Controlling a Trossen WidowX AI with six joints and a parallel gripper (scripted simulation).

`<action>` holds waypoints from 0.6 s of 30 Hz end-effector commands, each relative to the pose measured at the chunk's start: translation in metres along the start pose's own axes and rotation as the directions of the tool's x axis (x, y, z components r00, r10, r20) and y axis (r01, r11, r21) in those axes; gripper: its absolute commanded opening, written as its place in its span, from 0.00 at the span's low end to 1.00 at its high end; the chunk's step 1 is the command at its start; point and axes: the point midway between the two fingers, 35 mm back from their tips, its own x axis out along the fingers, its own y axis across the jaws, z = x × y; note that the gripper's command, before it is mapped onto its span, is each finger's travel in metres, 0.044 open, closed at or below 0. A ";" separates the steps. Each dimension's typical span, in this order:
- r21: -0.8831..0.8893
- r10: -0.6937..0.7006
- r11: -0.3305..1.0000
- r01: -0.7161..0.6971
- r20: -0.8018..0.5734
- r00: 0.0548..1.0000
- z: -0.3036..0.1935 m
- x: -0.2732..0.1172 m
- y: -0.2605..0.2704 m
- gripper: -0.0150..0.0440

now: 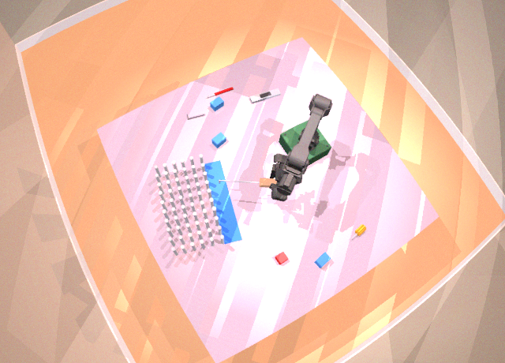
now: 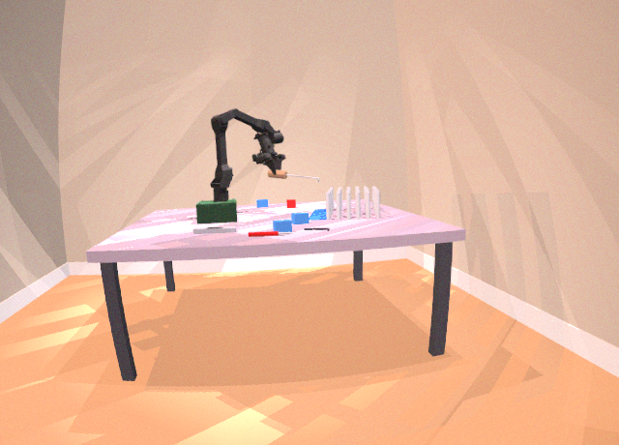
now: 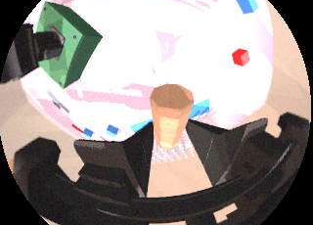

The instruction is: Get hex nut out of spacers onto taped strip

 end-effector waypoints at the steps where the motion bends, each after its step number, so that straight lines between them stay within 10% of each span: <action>1: -0.126 0.008 0.992 -0.015 -0.056 0.998 -0.007 0.000 0.010 0.25; 18: -0.406 0.039 0.908 -0.103 -0.164 0.986 -0.017 0.006 0.031 0.25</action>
